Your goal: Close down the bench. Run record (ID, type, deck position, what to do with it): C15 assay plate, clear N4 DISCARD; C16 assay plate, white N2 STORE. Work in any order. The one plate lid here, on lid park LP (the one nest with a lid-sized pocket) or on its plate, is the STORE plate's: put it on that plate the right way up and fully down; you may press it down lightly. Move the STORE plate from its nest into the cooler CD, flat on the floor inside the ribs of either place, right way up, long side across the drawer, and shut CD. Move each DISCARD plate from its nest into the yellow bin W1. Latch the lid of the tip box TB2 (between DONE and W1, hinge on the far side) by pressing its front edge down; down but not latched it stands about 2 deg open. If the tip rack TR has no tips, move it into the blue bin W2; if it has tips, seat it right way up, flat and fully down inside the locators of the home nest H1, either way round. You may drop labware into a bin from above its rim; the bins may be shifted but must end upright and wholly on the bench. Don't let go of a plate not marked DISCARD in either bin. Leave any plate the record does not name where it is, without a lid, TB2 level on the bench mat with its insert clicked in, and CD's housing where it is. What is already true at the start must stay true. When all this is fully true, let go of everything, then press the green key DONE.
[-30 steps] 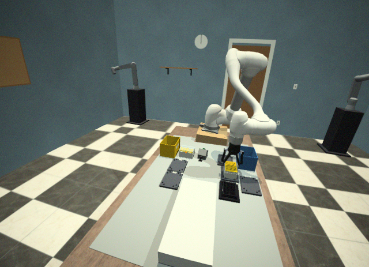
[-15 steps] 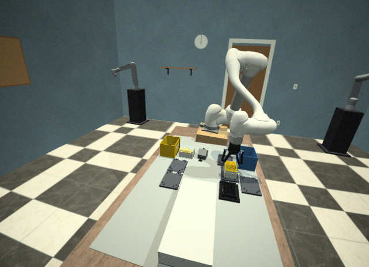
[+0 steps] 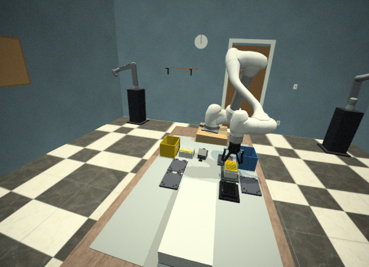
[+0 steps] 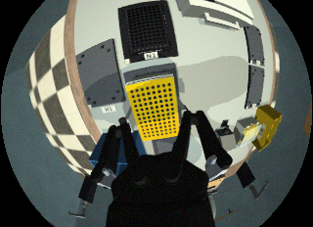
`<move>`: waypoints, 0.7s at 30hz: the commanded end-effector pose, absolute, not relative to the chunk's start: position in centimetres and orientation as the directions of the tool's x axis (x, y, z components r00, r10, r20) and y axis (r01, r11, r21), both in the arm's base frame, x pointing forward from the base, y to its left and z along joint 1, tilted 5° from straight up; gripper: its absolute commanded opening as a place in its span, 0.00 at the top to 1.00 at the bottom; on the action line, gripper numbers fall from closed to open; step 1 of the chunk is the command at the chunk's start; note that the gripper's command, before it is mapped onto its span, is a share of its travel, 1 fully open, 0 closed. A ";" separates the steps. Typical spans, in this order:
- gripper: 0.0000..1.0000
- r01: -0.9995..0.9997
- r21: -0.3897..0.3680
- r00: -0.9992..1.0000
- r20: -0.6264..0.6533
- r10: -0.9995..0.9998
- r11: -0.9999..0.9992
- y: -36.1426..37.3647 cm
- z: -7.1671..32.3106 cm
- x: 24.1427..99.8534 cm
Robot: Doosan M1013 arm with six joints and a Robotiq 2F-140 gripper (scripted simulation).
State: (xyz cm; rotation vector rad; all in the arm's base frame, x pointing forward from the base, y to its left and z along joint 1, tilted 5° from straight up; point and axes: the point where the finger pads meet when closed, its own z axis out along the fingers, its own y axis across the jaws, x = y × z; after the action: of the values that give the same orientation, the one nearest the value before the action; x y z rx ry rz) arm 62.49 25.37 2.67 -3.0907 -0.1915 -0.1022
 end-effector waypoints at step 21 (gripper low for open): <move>1.00 0.125 -0.039 0.990 0.069 0.122 -0.991 25.3 4.6 62.4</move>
State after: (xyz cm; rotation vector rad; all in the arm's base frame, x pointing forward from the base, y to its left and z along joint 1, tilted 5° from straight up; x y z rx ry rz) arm 62.39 25.29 4.26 -3.0907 -0.1915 -0.1023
